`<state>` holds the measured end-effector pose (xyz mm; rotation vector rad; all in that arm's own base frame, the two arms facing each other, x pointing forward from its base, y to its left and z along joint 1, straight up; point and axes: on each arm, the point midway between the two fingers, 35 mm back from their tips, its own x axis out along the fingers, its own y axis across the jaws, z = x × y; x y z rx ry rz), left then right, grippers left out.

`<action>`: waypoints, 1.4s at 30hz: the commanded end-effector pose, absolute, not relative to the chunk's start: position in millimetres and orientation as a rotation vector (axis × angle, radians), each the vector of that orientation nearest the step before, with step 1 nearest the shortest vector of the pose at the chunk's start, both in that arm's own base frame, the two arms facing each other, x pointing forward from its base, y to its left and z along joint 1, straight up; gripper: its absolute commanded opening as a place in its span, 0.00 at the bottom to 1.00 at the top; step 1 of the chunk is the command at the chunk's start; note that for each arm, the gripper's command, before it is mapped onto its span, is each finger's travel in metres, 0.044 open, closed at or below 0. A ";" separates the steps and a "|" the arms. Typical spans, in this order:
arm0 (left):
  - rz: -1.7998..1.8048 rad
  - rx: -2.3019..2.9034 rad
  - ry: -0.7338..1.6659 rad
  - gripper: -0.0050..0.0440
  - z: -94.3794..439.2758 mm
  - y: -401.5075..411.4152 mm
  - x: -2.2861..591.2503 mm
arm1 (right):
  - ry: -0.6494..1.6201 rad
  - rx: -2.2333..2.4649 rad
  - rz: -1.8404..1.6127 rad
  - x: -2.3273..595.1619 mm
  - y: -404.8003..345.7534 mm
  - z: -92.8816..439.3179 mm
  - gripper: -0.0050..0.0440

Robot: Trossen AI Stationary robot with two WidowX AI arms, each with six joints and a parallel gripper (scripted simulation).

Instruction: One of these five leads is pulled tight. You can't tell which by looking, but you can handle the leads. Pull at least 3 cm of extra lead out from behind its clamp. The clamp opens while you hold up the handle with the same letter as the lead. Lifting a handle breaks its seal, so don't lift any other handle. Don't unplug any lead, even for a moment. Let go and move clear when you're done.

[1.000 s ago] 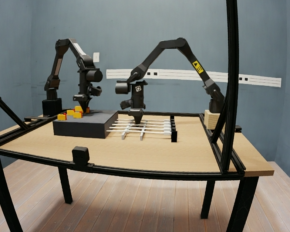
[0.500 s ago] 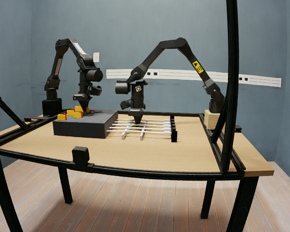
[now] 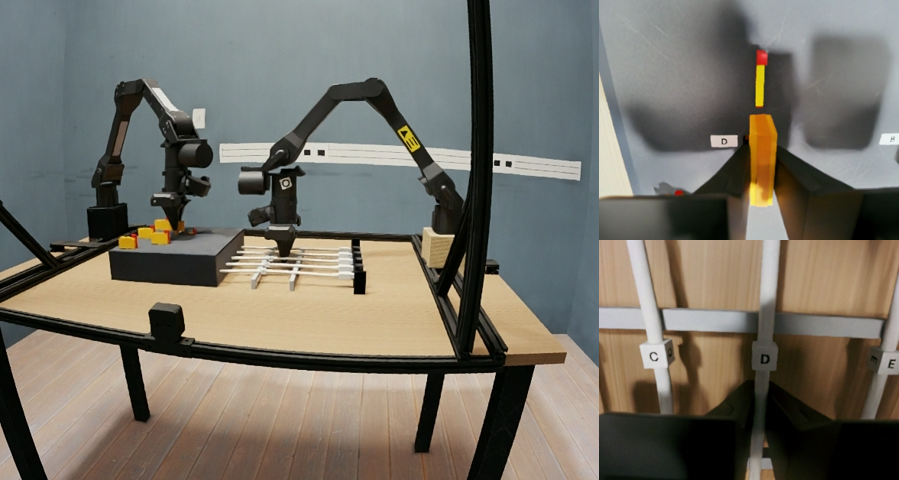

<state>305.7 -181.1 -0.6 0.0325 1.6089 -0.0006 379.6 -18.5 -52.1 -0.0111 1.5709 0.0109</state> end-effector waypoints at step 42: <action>-0.011 0.020 1.587 0.00 21.0 -183.6 310.0 | 1.560 -0.012 0.010 382.6 -18.7 -3.5 0.00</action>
